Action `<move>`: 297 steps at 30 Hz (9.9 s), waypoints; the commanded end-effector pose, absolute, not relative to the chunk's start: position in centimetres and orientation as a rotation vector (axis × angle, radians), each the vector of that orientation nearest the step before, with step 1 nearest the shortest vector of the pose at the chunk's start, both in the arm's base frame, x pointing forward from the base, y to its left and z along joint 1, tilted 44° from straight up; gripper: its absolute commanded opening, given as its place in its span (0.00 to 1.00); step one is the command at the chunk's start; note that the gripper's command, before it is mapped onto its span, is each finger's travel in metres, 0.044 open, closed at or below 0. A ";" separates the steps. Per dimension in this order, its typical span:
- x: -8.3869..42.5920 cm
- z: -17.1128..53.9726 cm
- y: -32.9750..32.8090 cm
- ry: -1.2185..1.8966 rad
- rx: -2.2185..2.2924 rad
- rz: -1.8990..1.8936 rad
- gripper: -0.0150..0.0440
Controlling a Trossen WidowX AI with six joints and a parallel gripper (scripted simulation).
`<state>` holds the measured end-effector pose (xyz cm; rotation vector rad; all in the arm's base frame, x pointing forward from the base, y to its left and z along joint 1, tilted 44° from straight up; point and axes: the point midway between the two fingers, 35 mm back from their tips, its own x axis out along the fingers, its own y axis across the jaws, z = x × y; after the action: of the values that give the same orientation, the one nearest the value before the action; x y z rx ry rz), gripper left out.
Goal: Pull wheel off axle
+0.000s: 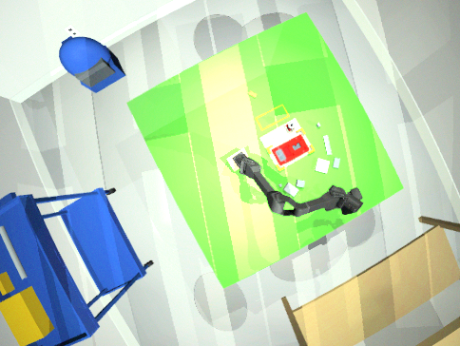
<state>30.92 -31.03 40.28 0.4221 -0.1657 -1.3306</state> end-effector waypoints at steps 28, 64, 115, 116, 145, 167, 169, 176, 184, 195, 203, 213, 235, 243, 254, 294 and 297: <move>43.0 15.3 -10.1 0.425 0.829 -1.273 0.76; 36.7 2.0 0.3 0.551 0.736 -1.536 0.76; 36.5 0.3 -1.6 0.550 0.737 -1.546 0.25; 36.5 0.4 -1.6 0.550 0.737 -1.546 0.25; 36.5 1.0 -0.9 0.550 0.737 -1.543 0.25; 36.5 1.6 -0.4 0.550 0.736 -1.540 0.25; 36.5 1.6 -0.4 0.550 0.736 -1.540 0.25; 36.5 1.8 -0.2 0.550 0.736 -1.539 0.25; 36.5 2.0 0.0 0.550 0.736 -1.539 0.25; 36.5 2.3 0.2 0.550 0.735 -1.538 0.25; 36.5 3.0 0.9 0.550 0.735 -1.537 0.25; 36.4 4.3 2.4 0.553 0.730 -1.537 0.25; 31.9 -2.4 10.7 0.556 0.739 -1.536 0.25; 31.8 -3.5 9.8 0.556 0.739 -1.536 0.25; 32.0 -7.1 6.6 0.556 0.739 -1.535 0.25; 23.8 -0.7 9.3 0.560 0.735 -1.538 1.00; 23.1 -0.3 9.4 0.559 0.734 -1.539 1.00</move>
<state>24.10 9.55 -0.75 0.7321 0.5650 -1.5244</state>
